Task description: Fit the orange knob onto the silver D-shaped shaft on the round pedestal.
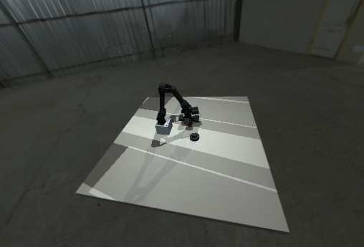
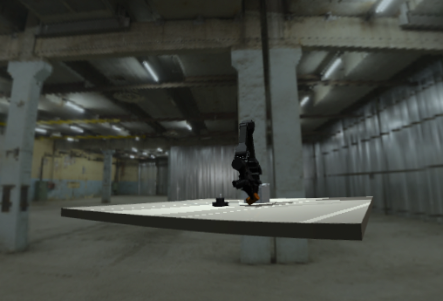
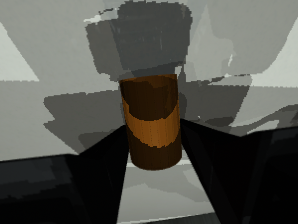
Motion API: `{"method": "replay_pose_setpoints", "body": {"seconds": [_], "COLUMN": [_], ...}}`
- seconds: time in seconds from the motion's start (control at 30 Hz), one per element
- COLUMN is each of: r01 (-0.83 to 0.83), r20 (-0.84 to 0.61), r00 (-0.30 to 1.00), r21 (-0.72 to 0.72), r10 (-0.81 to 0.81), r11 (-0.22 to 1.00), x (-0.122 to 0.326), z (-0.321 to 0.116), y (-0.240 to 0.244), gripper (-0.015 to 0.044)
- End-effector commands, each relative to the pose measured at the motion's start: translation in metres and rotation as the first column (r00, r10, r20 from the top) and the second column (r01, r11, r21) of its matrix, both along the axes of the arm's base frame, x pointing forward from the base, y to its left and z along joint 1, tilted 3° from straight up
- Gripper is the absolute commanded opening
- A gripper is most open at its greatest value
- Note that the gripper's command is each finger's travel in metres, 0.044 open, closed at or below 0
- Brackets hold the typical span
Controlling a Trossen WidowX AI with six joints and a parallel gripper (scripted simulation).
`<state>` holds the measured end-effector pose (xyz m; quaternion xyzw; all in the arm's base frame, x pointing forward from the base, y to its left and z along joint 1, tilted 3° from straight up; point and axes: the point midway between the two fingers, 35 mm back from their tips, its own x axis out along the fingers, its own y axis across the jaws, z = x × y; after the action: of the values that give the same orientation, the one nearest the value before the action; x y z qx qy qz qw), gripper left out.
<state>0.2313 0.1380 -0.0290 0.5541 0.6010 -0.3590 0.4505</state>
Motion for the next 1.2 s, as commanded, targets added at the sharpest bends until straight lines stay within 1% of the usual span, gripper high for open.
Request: {"method": "replay_pose_setpoints", "body": {"seconds": [0.0, 0.53, 1.1, 1.17], "r01": [-0.007, -0.02, -0.021, -0.021], "r20": [-0.005, -0.037, -0.062, -0.062], "r00": [1.0, 0.999, 0.996, 0.995], "r21": [0.059, 0.325, 0.582, 0.59], "r10": [0.008, 0.034, 0.07, 0.071], "r11": [0.998, 0.945, 0.813, 0.807], "x": [0.0, 0.002, 0.004, 0.004], "z": [0.001, 0.002, -0.003, -0.003], "y": [-0.004, -0.023, -0.041, -0.042], "gripper": [0.0179, 0.0179, 0.0179, 0.0179]}}
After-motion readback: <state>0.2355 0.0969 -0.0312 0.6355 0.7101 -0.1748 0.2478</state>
